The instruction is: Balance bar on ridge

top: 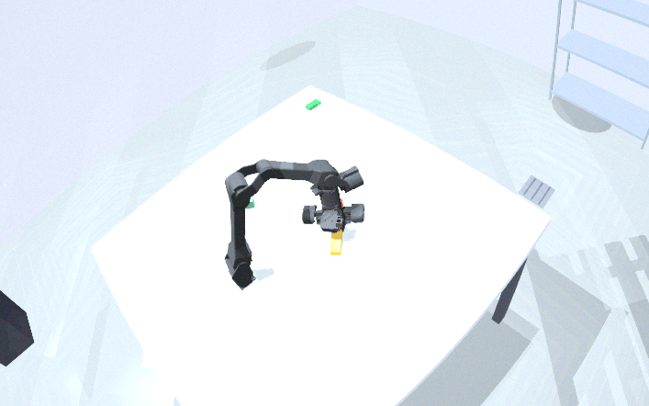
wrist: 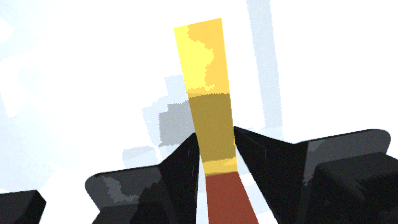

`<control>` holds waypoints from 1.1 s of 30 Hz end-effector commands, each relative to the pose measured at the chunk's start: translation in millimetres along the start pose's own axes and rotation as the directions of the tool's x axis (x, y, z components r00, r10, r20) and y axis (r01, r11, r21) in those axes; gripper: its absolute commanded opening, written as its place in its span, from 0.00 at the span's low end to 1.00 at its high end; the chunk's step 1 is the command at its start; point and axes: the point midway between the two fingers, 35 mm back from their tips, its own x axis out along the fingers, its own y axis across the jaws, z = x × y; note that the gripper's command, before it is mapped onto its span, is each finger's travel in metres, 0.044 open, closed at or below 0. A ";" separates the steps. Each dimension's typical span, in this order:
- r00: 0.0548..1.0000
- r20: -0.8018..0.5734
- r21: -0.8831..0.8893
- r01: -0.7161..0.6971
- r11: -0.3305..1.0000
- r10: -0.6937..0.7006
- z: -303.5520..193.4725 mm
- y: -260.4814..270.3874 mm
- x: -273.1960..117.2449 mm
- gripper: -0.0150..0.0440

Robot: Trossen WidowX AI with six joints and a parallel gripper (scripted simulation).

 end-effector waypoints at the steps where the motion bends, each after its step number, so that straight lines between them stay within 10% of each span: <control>1: 1.000 -0.007 -0.001 -0.012 1.000 0.012 -2.3 3.7 -10.8 0.25; 33: 1.000 -0.003 -0.032 -0.011 0.999 0.010 -0.4 0.2 -85.6 0.25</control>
